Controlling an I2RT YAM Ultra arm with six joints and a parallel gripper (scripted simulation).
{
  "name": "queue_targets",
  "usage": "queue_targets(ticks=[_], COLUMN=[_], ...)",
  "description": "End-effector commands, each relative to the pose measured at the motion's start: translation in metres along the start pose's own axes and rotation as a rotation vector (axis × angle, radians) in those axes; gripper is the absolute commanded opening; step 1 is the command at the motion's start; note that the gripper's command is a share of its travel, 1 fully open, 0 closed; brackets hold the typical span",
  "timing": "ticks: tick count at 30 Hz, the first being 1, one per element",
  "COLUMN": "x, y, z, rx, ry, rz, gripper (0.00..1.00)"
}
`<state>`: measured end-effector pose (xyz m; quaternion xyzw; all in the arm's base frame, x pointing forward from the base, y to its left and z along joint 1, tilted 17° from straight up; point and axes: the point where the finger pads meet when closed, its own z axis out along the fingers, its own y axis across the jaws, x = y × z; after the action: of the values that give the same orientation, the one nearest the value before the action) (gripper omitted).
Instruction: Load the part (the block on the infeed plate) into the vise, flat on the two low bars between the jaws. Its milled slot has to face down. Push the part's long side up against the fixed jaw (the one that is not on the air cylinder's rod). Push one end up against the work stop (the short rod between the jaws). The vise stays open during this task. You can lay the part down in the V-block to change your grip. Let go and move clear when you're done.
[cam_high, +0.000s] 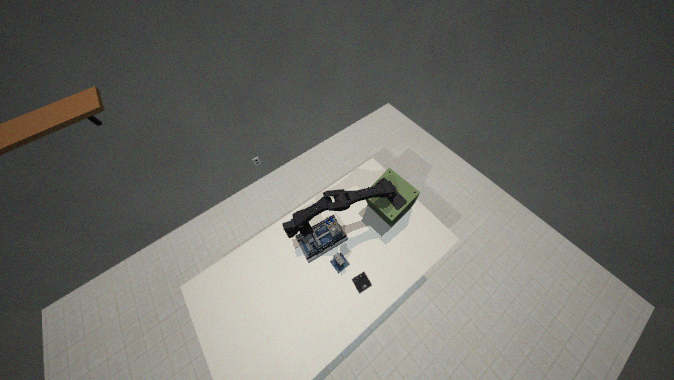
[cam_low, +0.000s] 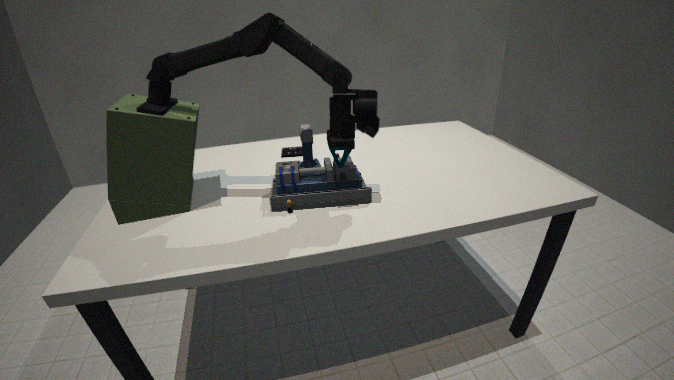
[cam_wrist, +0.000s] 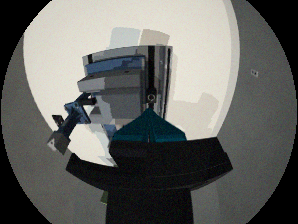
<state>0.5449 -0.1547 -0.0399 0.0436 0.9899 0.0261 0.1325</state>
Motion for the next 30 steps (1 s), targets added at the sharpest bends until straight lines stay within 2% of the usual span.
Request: queue_targets(ticks=[1,28,30], x=[-0.0226,-0.0226,-0.0201], y=[-0.0036,-0.0036,-0.0035], z=[-0.0168,-0.0168,-0.0131], rx=[0.017,0.017,0.015], ry=[-0.072,-0.072,-0.062], rz=[-0.003,-0.003,-0.002], gripper=[0.00,0.00,0.00])
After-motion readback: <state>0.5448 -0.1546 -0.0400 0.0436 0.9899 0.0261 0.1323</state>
